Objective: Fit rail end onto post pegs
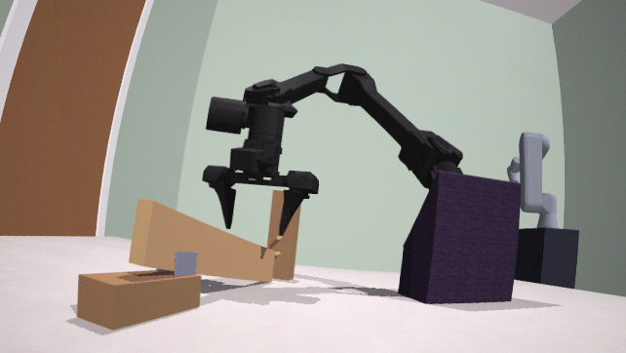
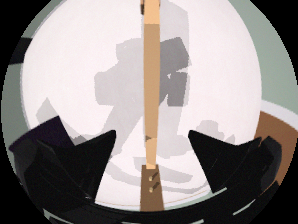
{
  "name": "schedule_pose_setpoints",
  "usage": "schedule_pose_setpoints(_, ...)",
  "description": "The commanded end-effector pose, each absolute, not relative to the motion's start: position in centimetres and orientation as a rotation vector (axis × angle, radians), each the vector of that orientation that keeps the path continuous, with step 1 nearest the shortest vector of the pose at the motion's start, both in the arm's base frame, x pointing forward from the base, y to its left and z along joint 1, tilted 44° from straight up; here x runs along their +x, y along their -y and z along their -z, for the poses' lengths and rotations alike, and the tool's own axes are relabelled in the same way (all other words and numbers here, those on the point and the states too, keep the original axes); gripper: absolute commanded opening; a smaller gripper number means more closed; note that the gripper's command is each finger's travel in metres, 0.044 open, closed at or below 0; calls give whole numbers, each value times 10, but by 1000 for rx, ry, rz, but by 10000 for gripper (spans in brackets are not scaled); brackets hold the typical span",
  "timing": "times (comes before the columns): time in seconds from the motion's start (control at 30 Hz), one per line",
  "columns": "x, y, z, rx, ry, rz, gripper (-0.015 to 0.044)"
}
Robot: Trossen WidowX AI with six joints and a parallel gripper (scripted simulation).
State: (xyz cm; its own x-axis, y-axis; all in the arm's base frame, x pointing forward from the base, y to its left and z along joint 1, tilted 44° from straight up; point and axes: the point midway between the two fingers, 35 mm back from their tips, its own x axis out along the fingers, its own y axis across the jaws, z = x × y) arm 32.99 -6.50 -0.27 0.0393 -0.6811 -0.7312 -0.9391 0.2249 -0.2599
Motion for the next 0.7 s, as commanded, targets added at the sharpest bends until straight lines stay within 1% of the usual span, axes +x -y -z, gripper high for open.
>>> schedule_pose_setpoints(0.0,328,65,2,-1550,-1713,-427,440)
schedule_pose_setpoints(0.67,330,86,24,-1549,-1713,-428,440)
